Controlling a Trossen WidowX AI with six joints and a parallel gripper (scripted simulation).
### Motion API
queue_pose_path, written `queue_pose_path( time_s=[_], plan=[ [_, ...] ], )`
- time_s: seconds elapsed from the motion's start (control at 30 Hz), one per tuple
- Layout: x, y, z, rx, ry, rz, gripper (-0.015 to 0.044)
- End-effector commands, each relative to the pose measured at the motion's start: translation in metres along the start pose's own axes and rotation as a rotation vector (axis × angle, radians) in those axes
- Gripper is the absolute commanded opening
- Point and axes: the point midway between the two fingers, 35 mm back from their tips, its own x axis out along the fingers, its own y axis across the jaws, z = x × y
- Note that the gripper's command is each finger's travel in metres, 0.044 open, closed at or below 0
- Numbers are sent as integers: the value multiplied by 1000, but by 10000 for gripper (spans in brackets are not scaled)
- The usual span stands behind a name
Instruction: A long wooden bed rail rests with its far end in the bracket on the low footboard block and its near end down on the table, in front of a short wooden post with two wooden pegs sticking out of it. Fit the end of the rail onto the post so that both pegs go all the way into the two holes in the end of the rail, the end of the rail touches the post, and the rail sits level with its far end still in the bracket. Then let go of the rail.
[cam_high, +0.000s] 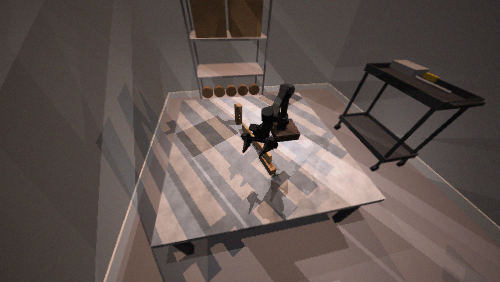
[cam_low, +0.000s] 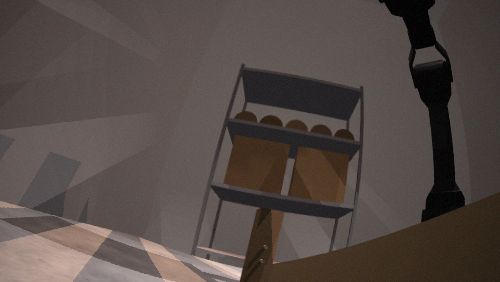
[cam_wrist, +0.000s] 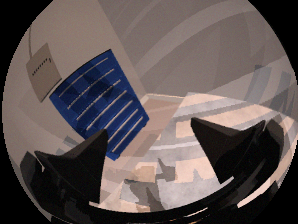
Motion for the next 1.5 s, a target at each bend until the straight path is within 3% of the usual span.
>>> queue_pose_path(
  time_s=[0.0,0.3,0.6,0.9,1.23,1.47],
  plan=[
    [-12,-74,-14,-232,120,-158,440],
    [-57,-188,-51,-595,446,-311,440],
    [-130,-271,-94,-855,824,-288,440],
    [-220,-317,-139,-1010,1171,-69,440],
    [-319,-320,-186,-1069,1382,366,440],
    [-321,-317,-188,-1070,1385,390,440]
  ],
)
